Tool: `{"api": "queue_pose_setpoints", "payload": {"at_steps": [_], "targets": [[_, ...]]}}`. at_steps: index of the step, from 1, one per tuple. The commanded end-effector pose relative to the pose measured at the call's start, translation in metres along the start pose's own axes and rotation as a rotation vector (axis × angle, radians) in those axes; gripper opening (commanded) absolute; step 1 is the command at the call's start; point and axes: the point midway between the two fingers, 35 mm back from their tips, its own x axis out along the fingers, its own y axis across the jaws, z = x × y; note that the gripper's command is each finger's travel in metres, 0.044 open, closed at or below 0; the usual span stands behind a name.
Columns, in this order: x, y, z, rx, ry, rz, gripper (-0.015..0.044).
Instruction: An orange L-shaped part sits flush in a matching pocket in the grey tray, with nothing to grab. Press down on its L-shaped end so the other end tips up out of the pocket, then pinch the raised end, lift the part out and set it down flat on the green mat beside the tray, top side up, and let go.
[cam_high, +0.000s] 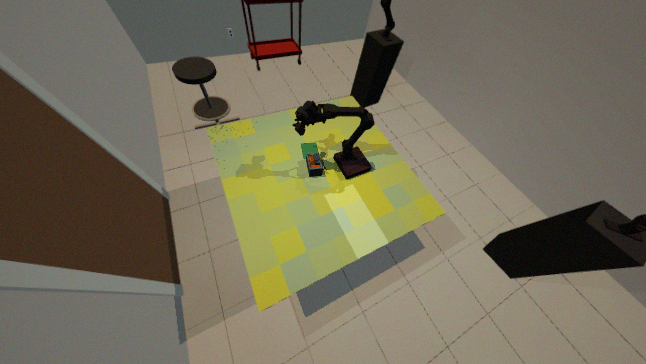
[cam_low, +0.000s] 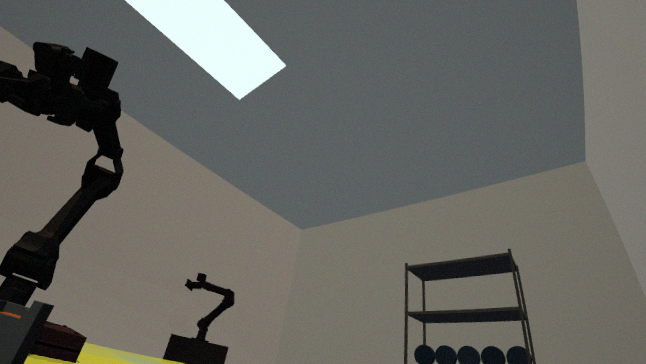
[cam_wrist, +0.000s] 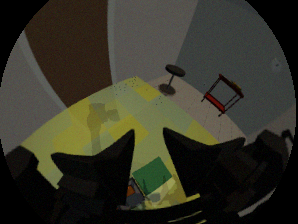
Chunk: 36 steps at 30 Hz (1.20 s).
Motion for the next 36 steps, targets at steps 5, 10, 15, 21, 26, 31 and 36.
{"api": "queue_pose_setpoints", "payload": {"at_steps": [5, 10, 15, 21, 26, 31, 36], "targets": [[-0.015, 0.110, -0.120, -0.213, 0.492, 0.288, 0.0180], [-0.057, 0.143, -0.196, -0.360, 0.832, 0.357, 0.0180], [-0.063, 0.144, -0.204, -0.377, 0.870, 0.357, 0.0180], [-0.049, 0.149, -0.220, -0.377, 0.870, 0.358, 0.0180], [-0.020, 0.155, -0.261, -0.377, 0.870, 0.358, 0.0180], [-0.019, 0.155, -0.263, -0.377, 0.870, 0.358, 0.0180], [-0.016, 0.156, -0.267, -0.377, 0.870, 0.358, 0.0180]]}}
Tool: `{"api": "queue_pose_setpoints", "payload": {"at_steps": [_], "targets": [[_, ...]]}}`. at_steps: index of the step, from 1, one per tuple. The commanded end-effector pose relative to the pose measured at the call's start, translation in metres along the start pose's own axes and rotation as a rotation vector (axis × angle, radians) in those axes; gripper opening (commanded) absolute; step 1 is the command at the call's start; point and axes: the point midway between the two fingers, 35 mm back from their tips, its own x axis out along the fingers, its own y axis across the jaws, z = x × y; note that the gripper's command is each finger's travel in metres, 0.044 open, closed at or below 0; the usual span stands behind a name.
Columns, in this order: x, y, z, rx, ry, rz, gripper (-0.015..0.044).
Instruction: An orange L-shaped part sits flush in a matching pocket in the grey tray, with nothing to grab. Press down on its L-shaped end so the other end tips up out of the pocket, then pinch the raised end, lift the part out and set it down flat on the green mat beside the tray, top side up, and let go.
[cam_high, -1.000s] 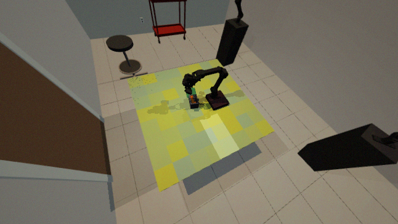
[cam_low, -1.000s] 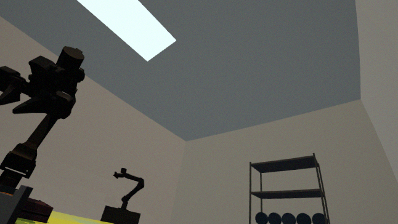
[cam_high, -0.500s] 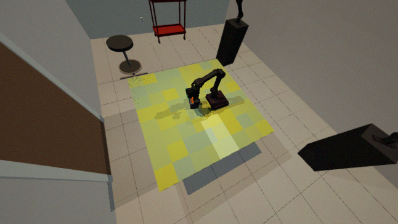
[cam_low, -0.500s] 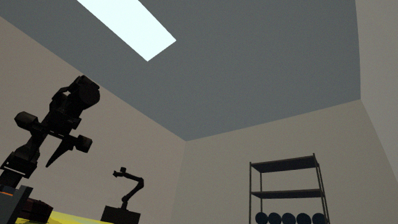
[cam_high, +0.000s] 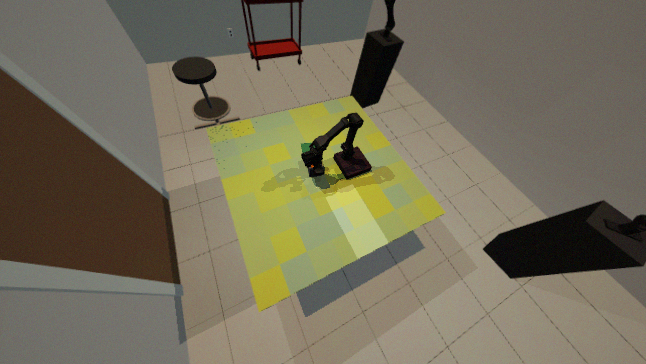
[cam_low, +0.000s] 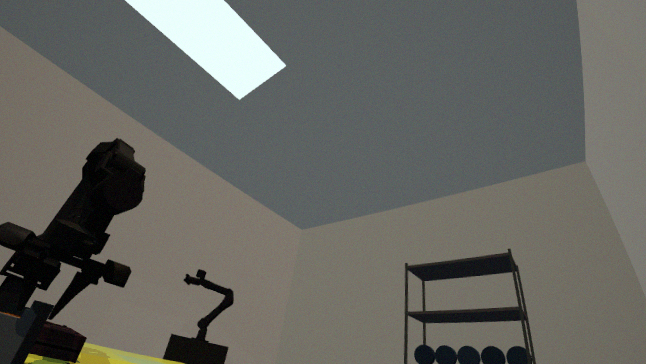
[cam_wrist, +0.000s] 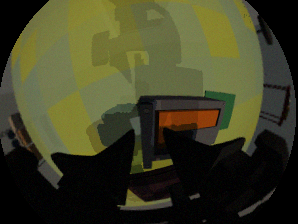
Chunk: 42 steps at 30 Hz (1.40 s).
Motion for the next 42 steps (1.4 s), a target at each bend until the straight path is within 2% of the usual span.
{"api": "queue_pose_setpoints", "payload": {"at_steps": [1, 19, 42], "targets": [[0.007, 0.000, -0.002, 0.004, 0.007, 0.000, 0.0180], [0.036, 0.000, -0.002, 0.004, 0.008, 0.000, 0.0180], [0.034, 0.001, -0.001, -0.001, 0.001, 0.006, 0.0180]]}}
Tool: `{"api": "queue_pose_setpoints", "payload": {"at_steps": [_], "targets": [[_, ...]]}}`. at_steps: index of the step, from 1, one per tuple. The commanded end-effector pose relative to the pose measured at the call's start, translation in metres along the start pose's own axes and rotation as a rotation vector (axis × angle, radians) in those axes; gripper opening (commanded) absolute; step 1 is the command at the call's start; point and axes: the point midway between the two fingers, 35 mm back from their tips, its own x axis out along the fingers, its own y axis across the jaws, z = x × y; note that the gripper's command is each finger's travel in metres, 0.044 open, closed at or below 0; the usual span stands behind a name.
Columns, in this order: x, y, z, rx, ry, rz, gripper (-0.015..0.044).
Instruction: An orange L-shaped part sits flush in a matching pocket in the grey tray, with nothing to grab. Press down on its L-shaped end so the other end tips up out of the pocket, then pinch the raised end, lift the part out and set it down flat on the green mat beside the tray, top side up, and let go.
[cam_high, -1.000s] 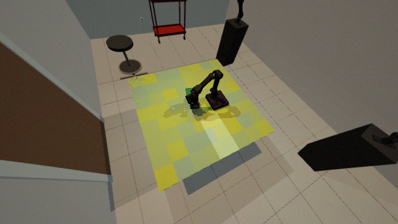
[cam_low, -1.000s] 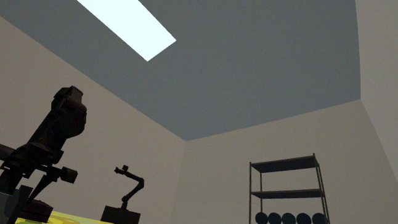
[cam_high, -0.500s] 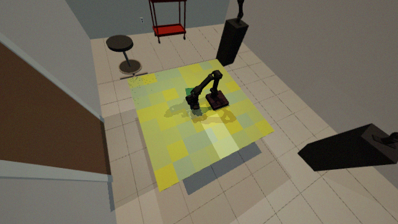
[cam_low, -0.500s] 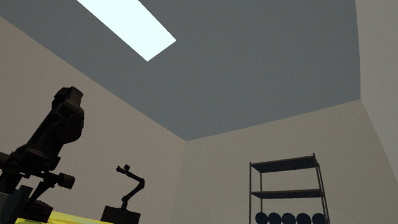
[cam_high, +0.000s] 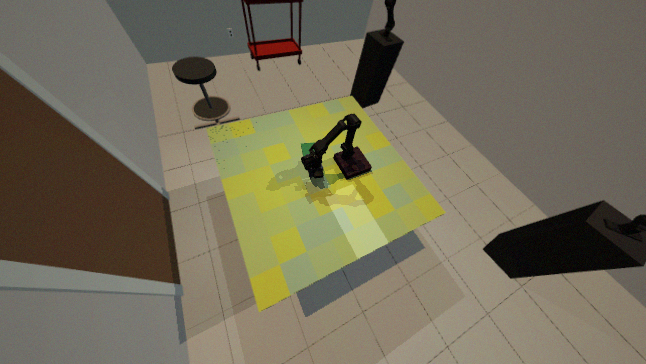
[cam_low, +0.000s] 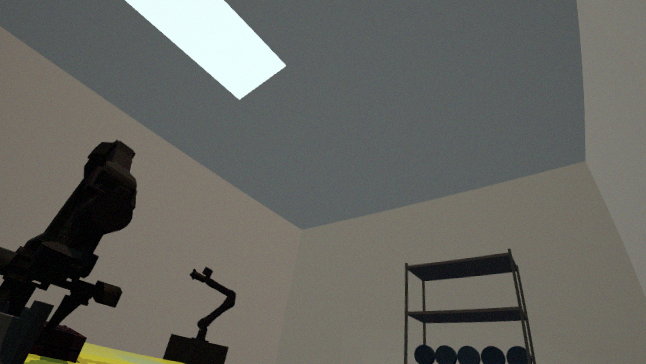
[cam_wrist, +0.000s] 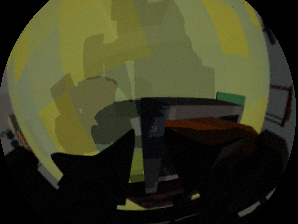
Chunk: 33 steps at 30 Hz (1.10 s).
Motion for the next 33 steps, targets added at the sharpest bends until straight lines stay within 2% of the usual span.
{"api": "queue_pose_setpoints", "payload": {"at_steps": [1, 12, 20, 33], "targets": [[-0.001, 0.001, 0.000, 0.000, 0.000, 0.000, 0.0180], [-0.020, 0.011, 0.000, 0.005, 0.006, -0.005, 0.0180], [-0.106, 0.000, 0.000, 0.005, 0.006, -0.006, 0.0180], [-0.105, 0.002, 0.002, 0.009, -0.011, 0.003, 0.0180]]}}
